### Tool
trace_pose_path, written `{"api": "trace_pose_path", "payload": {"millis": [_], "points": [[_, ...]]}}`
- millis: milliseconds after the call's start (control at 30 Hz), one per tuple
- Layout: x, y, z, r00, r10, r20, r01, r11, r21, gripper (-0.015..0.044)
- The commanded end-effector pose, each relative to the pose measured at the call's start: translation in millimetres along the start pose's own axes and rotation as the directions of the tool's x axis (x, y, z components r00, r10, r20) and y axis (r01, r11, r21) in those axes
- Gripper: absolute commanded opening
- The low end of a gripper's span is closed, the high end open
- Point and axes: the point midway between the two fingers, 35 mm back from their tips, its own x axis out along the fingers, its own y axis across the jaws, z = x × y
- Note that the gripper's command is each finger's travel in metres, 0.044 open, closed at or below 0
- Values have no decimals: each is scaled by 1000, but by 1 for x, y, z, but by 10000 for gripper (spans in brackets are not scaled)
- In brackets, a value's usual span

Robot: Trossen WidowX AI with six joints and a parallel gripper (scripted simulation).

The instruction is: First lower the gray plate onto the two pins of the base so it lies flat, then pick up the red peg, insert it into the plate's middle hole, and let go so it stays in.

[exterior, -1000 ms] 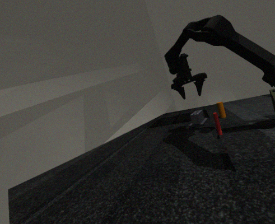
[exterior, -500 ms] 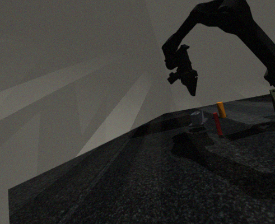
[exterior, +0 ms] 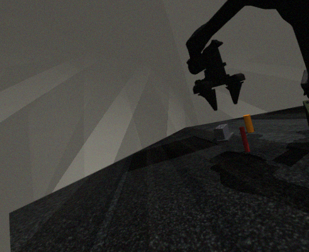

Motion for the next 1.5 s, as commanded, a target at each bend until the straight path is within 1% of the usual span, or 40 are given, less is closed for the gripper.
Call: {"api": "trace_pose_path", "payload": {"millis": [0,367,433,533,633,767,1467], "points": [[6,6,-42,1000,19,-10,-12,874,485,440],[6,2,-43,1000,19,-11,-12,874,485,440],[14,3,-43,1000,19,-10,-12,874,485,440],[38,6,-46,1000,20,-10,-13,875,485,440],[40,6,-46,1000,21,-10,-13,875,485,440],[54,5,-45,1000,21,-10,-13,875,484,440],[85,6,-44,1000,20,-9,-14,875,484,440]]}}
